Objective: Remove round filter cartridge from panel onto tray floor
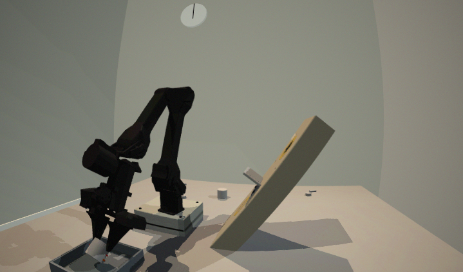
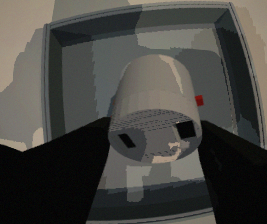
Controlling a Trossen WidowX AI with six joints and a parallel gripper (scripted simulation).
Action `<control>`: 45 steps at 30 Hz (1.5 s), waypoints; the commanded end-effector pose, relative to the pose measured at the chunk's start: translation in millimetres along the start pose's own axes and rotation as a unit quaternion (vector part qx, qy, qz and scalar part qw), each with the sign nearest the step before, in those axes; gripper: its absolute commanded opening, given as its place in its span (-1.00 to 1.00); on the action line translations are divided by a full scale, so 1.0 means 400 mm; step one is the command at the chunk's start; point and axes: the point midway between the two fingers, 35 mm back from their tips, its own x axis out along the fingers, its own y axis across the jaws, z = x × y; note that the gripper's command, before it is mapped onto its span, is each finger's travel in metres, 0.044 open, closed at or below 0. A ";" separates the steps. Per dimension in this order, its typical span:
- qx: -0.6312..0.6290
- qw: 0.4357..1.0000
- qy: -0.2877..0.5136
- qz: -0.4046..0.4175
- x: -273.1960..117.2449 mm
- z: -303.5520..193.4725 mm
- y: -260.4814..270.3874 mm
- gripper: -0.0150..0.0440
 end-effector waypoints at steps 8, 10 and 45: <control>0.000 1.000 -0.002 0.000 -0.002 0.004 0.000 0.40; 0.000 1.000 -0.002 0.000 -0.002 0.004 0.000 0.58; 0.001 1.000 -0.008 -0.001 -0.126 0.084 -0.001 1.00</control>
